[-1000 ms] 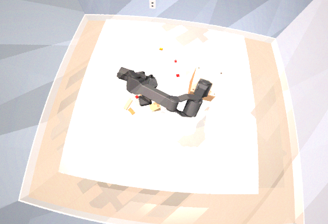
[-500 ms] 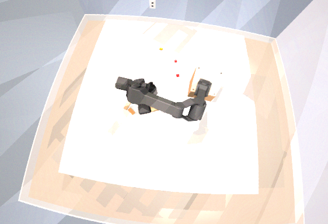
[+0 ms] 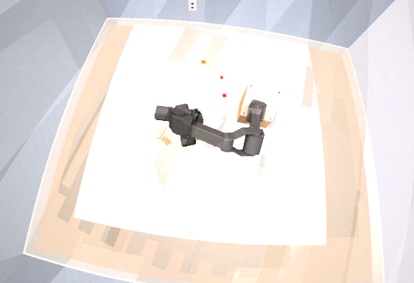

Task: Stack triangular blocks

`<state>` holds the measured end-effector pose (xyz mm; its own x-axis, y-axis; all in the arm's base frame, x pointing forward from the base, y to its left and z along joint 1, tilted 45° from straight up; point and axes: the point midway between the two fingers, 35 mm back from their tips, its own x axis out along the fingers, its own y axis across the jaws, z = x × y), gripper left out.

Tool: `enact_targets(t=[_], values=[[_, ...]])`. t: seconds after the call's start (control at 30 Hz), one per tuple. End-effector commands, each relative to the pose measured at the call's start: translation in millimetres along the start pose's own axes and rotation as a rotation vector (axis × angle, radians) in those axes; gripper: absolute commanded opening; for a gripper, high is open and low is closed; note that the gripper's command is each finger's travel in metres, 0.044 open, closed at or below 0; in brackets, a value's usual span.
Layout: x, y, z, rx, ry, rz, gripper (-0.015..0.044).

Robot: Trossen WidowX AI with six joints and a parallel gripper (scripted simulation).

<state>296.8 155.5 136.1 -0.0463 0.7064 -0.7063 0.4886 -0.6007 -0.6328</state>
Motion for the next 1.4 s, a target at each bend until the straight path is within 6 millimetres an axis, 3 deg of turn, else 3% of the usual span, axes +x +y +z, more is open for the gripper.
enact_targets(t=[0.0, 0.4, 1.37], values=[[11.1, -1.0, 6.3, 0.005, 0.003, -0.001, 0.0000], [43.1, -5.6, 19.9, 0.006, 0.003, -0.003, 0.0000], [45.2, -3.9, 20.9, 0.013, 0.011, -0.005, 0.0000]])
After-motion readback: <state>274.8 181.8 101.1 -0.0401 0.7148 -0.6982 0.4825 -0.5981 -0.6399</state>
